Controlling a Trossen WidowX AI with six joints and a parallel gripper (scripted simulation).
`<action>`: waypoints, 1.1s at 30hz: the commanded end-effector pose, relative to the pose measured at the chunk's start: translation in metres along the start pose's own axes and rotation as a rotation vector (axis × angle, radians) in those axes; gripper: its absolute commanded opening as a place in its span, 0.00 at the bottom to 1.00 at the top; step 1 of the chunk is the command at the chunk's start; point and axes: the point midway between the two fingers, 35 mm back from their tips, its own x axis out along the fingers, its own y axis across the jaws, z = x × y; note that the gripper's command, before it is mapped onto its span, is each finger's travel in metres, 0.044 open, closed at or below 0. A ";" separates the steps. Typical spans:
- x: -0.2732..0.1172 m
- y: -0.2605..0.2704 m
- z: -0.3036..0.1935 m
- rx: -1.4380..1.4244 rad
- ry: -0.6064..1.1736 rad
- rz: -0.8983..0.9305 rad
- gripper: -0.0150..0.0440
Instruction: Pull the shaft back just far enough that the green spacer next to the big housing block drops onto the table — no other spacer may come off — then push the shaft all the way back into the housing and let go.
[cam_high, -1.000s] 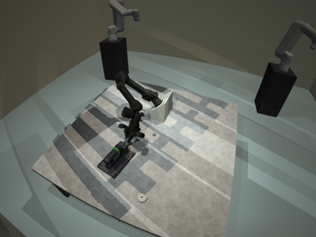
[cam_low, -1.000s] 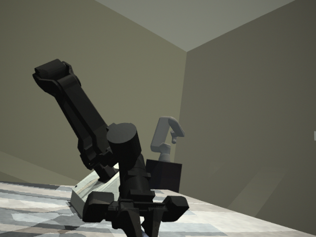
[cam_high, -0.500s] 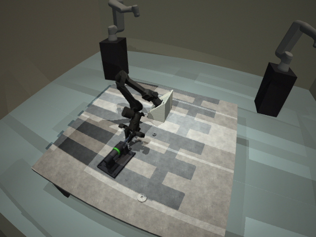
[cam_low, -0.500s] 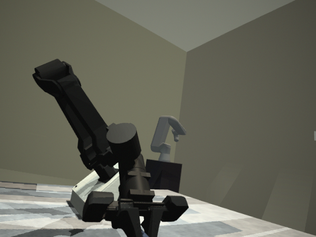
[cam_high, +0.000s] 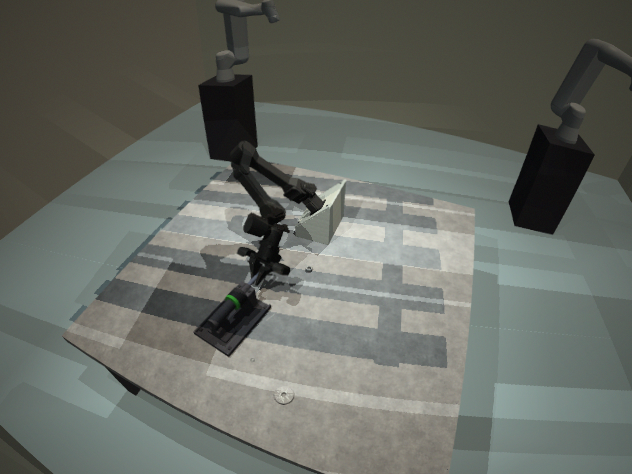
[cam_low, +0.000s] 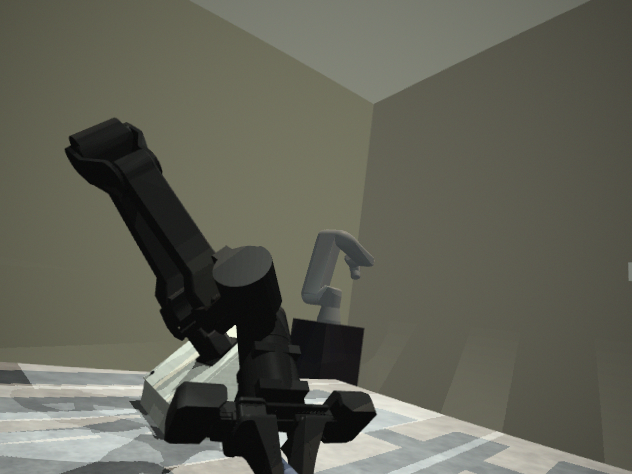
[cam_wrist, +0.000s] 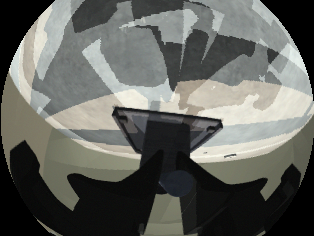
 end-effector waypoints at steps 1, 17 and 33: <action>-0.001 0.000 0.001 0.001 0.000 0.001 0.25; -0.002 0.000 0.002 0.001 0.000 0.001 0.25; -0.003 0.000 0.003 0.001 0.000 0.001 0.25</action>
